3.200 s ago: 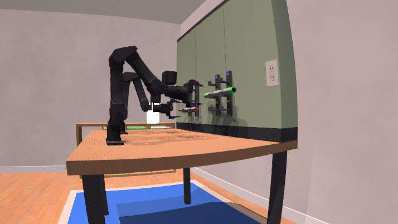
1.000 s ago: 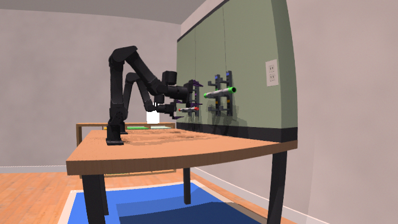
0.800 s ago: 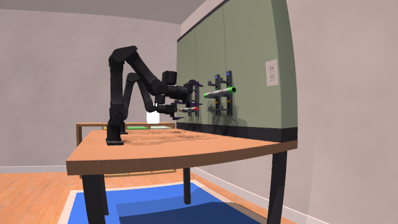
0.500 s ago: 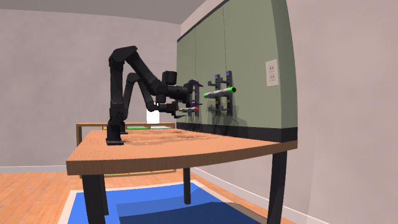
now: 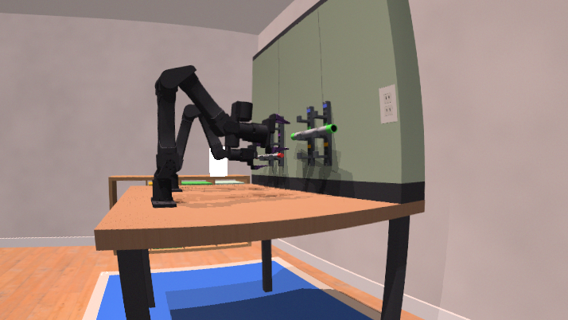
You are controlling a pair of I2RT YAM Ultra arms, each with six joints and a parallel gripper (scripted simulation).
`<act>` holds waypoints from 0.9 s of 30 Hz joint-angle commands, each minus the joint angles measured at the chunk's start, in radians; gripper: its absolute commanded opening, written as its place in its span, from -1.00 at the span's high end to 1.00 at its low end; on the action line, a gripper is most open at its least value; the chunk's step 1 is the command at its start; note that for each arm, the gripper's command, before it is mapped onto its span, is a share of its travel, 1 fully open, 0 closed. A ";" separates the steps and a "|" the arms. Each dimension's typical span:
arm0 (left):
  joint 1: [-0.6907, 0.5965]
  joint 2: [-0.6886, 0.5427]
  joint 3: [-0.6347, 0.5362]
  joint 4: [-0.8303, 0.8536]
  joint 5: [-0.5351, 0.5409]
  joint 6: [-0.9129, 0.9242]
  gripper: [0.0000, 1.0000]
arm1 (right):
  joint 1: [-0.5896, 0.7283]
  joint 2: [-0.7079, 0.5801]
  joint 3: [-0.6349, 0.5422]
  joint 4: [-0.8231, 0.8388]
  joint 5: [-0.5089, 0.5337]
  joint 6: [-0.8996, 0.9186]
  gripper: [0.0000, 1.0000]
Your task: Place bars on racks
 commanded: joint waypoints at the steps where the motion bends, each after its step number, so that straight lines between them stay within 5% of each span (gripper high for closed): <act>1: 0.011 0.016 0.040 0.004 0.005 0.000 -1.00 | 0.006 -0.037 0.000 0.001 0.006 0.013 -1.00; 27: 0.013 0.024 0.076 -0.023 0.008 0.000 -1.00 | 0.006 -0.037 0.000 -0.001 0.007 0.013 -1.00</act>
